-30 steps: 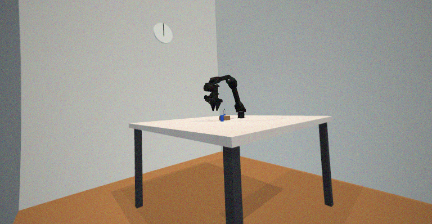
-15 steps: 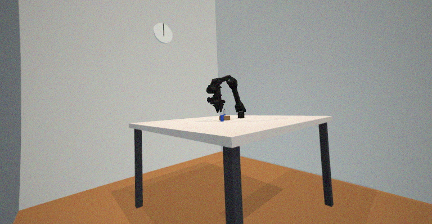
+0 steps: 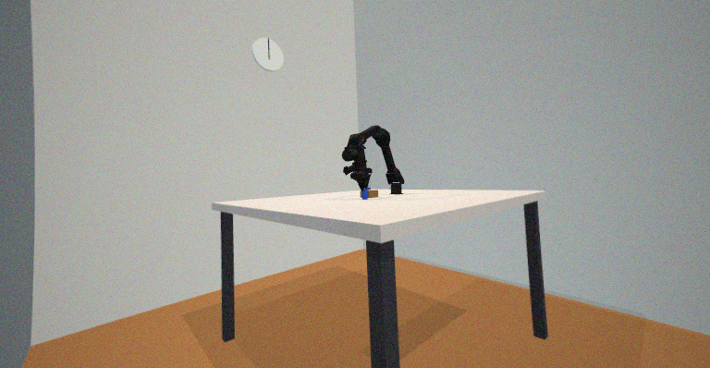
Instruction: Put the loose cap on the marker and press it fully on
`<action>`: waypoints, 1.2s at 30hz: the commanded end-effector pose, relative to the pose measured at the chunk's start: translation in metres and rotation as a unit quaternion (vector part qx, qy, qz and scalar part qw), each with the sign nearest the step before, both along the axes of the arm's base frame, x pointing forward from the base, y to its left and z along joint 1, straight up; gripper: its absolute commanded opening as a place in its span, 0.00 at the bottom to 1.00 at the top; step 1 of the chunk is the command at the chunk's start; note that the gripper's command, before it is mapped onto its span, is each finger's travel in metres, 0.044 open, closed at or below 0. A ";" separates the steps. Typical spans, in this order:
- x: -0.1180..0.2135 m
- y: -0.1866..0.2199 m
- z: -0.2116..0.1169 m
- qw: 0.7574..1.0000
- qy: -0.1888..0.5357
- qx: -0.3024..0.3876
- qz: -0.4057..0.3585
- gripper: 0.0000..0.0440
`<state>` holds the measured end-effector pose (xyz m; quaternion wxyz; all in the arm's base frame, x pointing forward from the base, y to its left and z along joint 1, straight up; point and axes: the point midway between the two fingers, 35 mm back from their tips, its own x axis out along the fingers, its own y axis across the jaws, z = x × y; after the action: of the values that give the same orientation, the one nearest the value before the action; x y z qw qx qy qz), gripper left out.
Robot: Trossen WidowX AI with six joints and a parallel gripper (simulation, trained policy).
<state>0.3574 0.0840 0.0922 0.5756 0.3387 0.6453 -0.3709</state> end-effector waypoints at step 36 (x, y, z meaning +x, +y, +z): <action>-0.021 -0.018 0.046 0.998 -0.025 -0.007 0.056 0.15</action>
<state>0.3395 0.0711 0.1309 0.6146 0.3053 0.6456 -0.3350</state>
